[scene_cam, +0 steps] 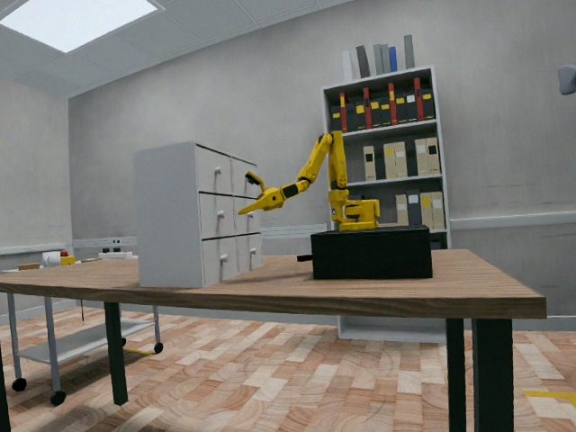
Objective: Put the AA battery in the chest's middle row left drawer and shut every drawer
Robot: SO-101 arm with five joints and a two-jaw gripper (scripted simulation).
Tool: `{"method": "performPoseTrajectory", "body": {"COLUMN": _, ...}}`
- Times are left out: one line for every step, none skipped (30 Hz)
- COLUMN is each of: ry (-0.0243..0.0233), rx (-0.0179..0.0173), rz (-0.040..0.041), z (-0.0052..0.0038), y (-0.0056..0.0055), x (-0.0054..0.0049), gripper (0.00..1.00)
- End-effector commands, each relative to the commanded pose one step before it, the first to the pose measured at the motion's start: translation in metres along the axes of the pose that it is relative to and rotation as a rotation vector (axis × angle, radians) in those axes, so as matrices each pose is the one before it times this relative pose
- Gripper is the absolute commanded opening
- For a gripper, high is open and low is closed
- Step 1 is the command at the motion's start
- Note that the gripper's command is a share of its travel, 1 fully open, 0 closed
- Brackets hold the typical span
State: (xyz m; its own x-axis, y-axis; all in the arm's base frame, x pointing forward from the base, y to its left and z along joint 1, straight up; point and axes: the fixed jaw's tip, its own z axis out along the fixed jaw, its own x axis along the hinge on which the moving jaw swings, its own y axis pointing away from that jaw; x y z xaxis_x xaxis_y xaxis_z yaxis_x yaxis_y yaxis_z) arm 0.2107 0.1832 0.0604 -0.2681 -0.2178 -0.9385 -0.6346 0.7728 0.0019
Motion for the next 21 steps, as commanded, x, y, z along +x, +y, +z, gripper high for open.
{"method": "performPoseTrajectory", "body": {"ry": 0.02397, "rx": -0.00996, "rz": -0.0158, "z": -0.004565, "y": 0.00288, "x": 0.00189, "gripper": 0.21}}
{"method": "performPoseTrajectory", "body": {"ry": 0.013, "rx": 0.00027, "rz": -0.0005, "z": -0.001173, "y": -0.00011, "x": 0.00071, "gripper": 0.21}}
{"method": "performPoseTrajectory", "body": {"ry": 0.01301, "rx": 0.00026, "rz": -0.00049, "z": -0.001211, "y": -0.00011, "x": 0.00076, "gripper": 0.21}}
{"method": "performPoseTrajectory", "body": {"ry": 0.013, "rx": 0.00025, "rz": -0.00049, "z": -0.001247, "y": -0.00011, "x": 0.00081, "gripper": 0.21}}
{"method": "performPoseTrajectory", "body": {"ry": 0.01301, "rx": 0.00024, "rz": -0.00048, "z": -0.001282, "y": -0.00011, "x": 0.00086, "gripper": 0.21}}
{"method": "performPoseTrajectory", "body": {"ry": 0.013, "rx": 0.00022, "rz": -0.00048, "z": -0.001314, "y": -0.0001, "x": 0.00091, "gripper": 0.21}}
{"method": "performPoseTrajectory", "body": {"ry": 0.01301, "rx": 0.00022, "rz": -0.00047, "z": -0.001345, "y": -0.0001, "x": 0.00096, "gripper": 0.21}}
{"method": "performPoseTrajectory", "body": {"ry": 0.013, "rx": 0.0002, "rz": -0.00047, "z": -0.001373, "y": -0.0001, "x": 0.00101, "gripper": 0.21}}
{"method": "performPoseTrajectory", "body": {"ry": 0.01301, "rx": 0.00019, "rz": -0.00046, "z": -0.0014, "y": -0.0001, "x": 0.00107, "gripper": 0.21}}
{"method": "performPoseTrajectory", "body": {"ry": 0.013, "rx": 0.00018, "rz": -0.00046, "z": -0.001425, "y": -0.0001, "x": 0.00112, "gripper": 0.21}}
{"method": "performPoseTrajectory", "body": {"ry": 0.01301, "rx": 0.00017, "rz": -0.00045, "z": -0.001448, "y": -0.00009, "x": 0.00117, "gripper": 0.21}}
{"method": "performPoseTrajectory", "body": {"ry": 0.013, "rx": 0.00016, "rz": -0.00045, "z": -0.001468, "y": -0.00009, "x": 0.00122, "gripper": 0.21}}
{"method": "performPoseTrajectory", "body": {"ry": 0.01301, "rx": 0.00015, "rz": -0.00044, "z": -0.001487, "y": -0.00009, "x": 0.00128, "gripper": 0.21}}
{"method": "performPoseTrajectory", "body": {"ry": 0.013, "rx": 0.00013, "rz": -0.00044, "z": -0.001504, "y": -0.00009, "x": 0.00133, "gripper": 0.21}}
{"method": "performPoseTrajectory", "body": {"ry": 0.0, "rx": 0.0, "rz": 0.0, "z": 0.0, "y": 0.0, "x": 0.0, "gripper": 0.21}}
{"method": "performPoseTrajectory", "body": {"ry": 0.0, "rx": 0.0, "rz": 0.0, "z": 0.0, "y": 0.0, "x": 0.0, "gripper": 0.21}}
{"method": "performPoseTrajectory", "body": {"ry": 0.01301, "rx": 0.00013, "rz": -0.00043, "z": -0.001519, "y": -0.00008, "x": 0.00139, "gripper": 0.21}}
{"method": "performPoseTrajectory", "body": {"ry": 0.013, "rx": 0.00011, "rz": -0.00043, "z": -0.001532, "y": -0.00008, "x": 0.00144, "gripper": 0.21}}
{"method": "performPoseTrajectory", "body": {"ry": 0.01301, "rx": 0.0001, "rz": -0.00042, "z": -0.001543, "y": -0.00008, "x": 0.0015, "gripper": 0.21}}
{"method": "performPoseTrajectory", "body": {"ry": 0.013, "rx": 0.00009, "rz": -0.00042, "z": -0.001552, "y": -0.00007, "x": 0.00155, "gripper": 0.21}}
{"method": "performPoseTrajectory", "body": {"ry": 0.01301, "rx": 0.00008, "rz": -0.00041, "z": -0.001559, "y": -0.00007, "x": 0.00161, "gripper": 0.21}}
